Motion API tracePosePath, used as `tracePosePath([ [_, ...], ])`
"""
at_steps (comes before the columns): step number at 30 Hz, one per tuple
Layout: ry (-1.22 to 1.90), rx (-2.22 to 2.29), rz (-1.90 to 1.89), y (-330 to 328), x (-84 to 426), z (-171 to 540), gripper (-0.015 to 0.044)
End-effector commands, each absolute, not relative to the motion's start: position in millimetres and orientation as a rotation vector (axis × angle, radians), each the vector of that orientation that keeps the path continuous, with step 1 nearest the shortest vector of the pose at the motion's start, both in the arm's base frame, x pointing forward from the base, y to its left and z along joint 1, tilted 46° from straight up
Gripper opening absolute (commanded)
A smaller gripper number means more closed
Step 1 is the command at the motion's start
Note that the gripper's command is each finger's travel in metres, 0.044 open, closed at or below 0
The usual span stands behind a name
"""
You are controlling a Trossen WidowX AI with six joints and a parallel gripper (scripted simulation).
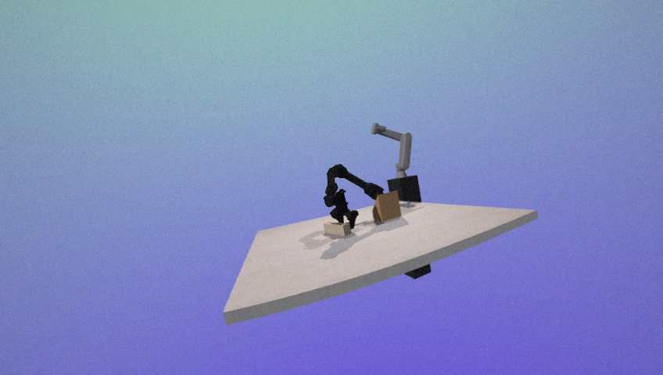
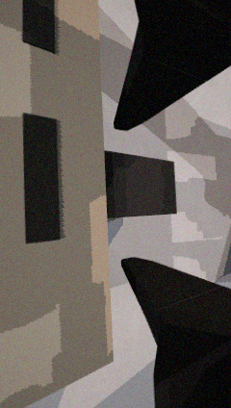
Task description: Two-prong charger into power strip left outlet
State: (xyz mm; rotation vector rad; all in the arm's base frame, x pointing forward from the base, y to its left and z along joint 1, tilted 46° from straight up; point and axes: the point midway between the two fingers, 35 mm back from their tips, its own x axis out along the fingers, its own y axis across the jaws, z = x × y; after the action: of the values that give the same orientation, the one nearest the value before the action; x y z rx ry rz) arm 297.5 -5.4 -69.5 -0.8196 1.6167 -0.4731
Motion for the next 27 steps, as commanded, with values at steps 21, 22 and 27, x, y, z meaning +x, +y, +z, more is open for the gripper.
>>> tracePosePath([
  [21,1.603,-0.820,-0.474,-7,284,-67,0.0440],
  [22,1.603,-0.820,-0.474,-8,283,-67,0.0440],
  [27,1.603,-0.820,-0.474,-9,278,-66,0.0440],
])
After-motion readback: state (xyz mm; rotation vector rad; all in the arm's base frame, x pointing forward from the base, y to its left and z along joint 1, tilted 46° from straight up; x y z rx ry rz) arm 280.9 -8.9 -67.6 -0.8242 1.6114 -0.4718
